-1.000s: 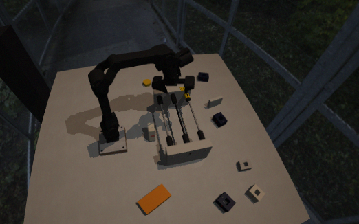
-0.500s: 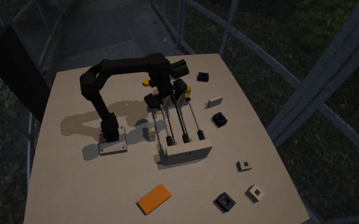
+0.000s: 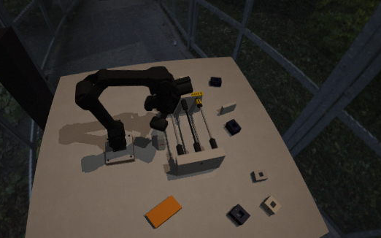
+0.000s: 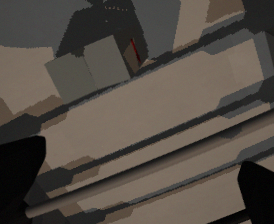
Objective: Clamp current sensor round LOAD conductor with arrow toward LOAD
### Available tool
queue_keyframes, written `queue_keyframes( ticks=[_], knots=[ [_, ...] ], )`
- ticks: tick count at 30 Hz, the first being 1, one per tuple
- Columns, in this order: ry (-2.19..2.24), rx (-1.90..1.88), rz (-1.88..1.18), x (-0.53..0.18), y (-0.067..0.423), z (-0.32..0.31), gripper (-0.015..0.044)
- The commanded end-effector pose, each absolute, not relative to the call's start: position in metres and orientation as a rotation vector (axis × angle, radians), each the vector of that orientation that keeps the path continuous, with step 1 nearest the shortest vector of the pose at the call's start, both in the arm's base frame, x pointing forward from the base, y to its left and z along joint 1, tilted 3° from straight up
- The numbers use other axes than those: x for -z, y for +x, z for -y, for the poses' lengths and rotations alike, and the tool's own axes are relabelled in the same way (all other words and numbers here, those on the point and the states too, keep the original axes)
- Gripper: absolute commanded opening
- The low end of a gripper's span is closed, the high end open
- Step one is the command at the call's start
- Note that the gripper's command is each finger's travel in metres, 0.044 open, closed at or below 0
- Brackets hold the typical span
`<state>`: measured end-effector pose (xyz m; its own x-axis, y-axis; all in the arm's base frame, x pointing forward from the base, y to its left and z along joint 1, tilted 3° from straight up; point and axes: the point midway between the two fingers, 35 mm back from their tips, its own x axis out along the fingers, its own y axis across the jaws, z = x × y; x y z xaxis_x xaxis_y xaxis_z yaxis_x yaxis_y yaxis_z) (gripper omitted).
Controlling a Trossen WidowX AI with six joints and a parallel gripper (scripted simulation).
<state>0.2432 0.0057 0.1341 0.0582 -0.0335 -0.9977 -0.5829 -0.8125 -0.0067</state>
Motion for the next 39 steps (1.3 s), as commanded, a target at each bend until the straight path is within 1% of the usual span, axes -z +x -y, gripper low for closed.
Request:
queue_keyframes(
  ticks=[1,14,39],
  knots=[
    [-2.158,-2.196,-0.193,-0.119,0.195,0.012,0.0440],
    [-2.158,-2.196,-0.193,-0.116,0.196,0.012,0.0440],
    [-2.158,-2.196,-0.193,-0.076,0.196,0.014,0.0440]
  ],
)
